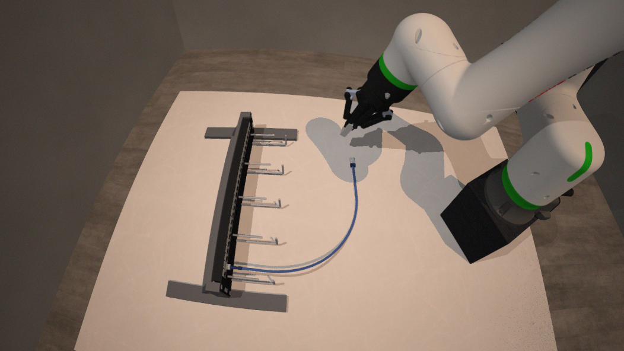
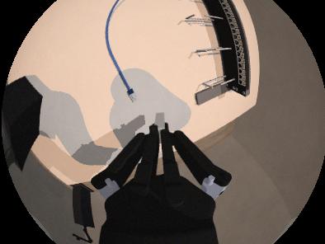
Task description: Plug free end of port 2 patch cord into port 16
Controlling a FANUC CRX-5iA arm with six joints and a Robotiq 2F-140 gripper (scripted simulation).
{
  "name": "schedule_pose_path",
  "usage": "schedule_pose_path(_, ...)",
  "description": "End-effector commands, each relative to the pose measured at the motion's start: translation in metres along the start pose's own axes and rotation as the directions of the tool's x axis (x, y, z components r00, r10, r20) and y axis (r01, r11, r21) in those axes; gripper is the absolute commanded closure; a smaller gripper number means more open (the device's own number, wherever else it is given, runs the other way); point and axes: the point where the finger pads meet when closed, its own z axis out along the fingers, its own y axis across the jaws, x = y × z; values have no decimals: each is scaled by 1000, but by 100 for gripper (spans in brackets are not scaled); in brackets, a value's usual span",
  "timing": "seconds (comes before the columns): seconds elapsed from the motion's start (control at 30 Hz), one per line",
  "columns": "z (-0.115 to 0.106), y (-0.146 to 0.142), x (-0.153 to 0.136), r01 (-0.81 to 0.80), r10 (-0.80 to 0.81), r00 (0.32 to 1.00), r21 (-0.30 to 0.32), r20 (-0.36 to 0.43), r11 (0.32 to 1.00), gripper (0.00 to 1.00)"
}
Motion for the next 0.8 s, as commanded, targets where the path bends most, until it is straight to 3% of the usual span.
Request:
schedule_pose_path(0.0,-1,-1,1,29,-15,995,129,-103,991,100)
schedule_pose_path(0.63,-9,-17,17,171,-142,977,186,-158,968,100)
schedule_pose_path(0.77,-14,-27,29,260,-217,955,212,-204,942,100)
